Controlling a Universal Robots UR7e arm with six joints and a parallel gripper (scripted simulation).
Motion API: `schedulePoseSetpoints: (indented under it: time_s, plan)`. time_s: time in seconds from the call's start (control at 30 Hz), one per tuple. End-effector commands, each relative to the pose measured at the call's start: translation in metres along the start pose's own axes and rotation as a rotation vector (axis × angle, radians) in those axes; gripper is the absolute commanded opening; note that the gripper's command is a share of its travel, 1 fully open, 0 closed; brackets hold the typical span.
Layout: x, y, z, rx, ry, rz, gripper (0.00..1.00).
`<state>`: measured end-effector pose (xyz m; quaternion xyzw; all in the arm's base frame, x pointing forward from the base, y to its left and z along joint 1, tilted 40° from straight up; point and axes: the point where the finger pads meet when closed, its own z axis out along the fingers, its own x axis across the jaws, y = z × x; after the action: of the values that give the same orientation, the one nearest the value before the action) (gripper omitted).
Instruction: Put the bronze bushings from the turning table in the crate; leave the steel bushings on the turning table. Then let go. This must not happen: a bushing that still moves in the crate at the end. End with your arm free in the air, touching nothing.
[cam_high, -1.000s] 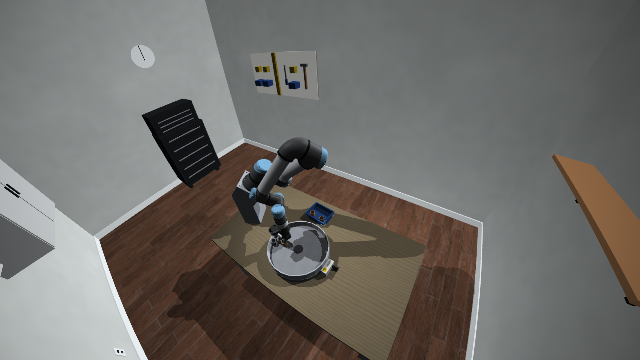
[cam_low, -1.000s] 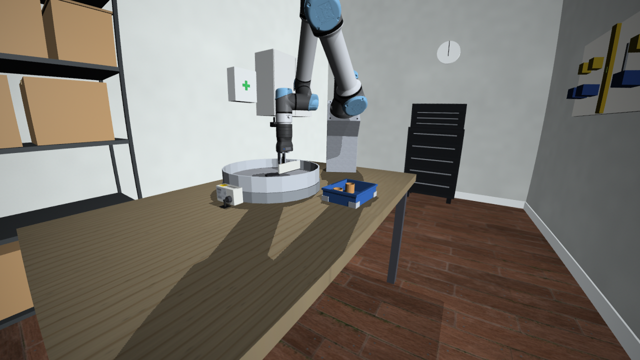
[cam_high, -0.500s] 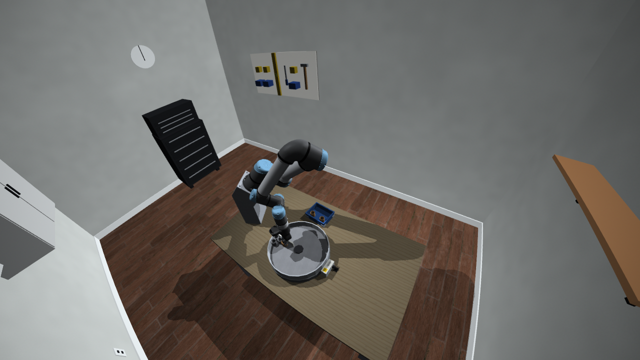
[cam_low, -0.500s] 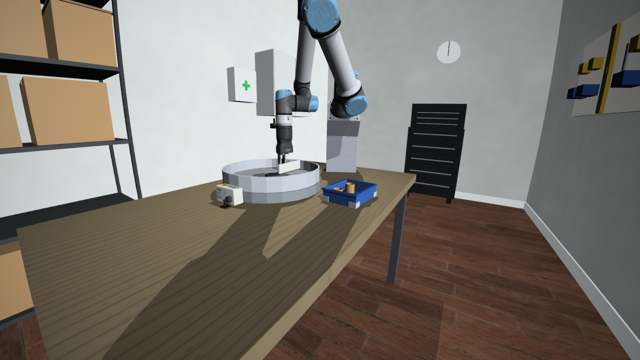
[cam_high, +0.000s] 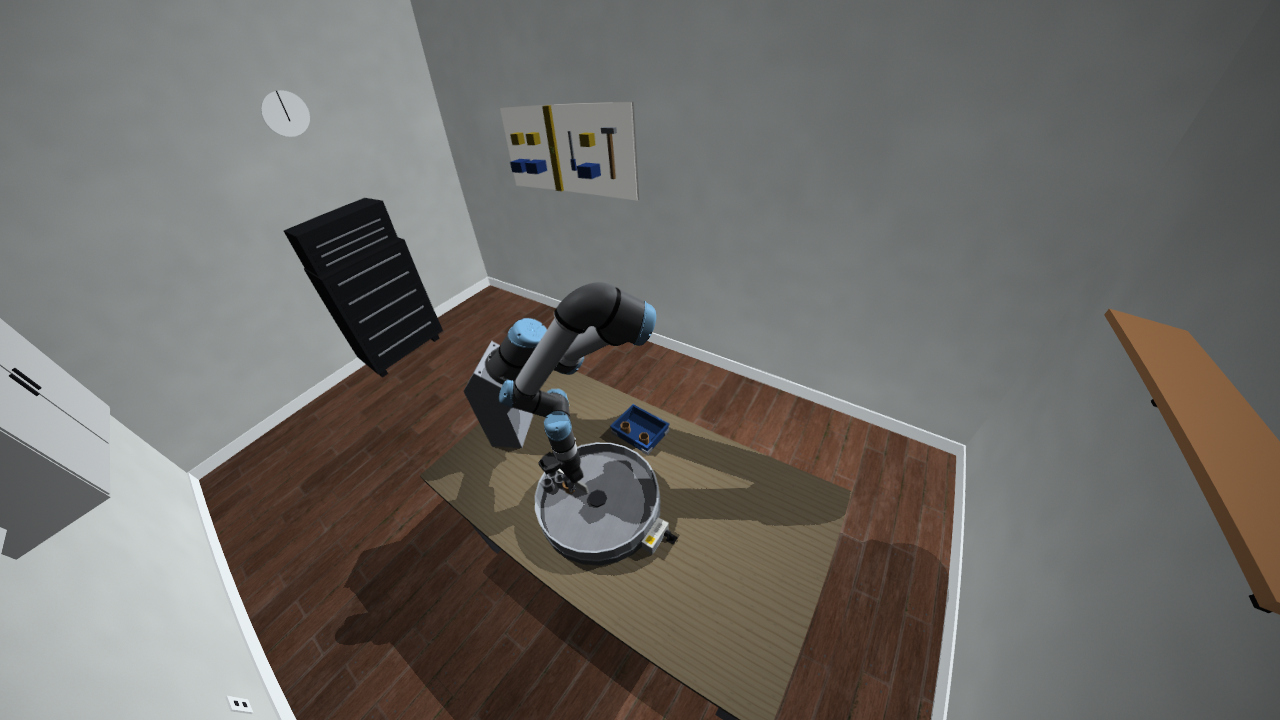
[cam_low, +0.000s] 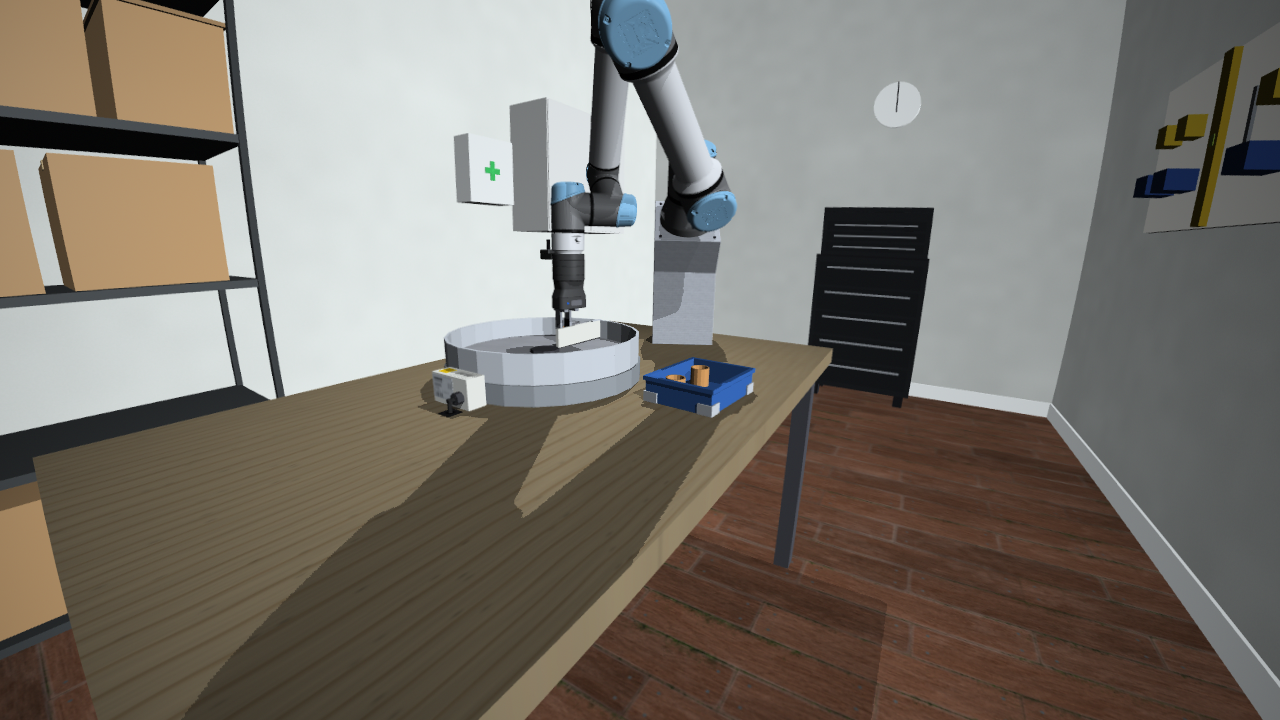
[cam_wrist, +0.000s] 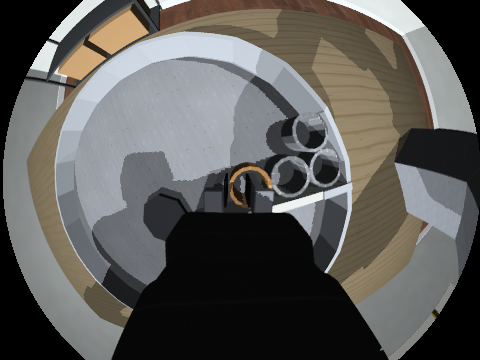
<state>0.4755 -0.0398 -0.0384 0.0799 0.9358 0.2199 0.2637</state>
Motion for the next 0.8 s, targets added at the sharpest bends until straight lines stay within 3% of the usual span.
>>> schedulePoseSetpoints:
  time_s: [0.0,0.77]
  plan:
    - [-0.0004,-0.0001,0.0004,0.001,-0.001,0.0,0.45]
    - [-0.0005,-0.0001,0.0071,0.001,-0.001,-0.001,0.45]
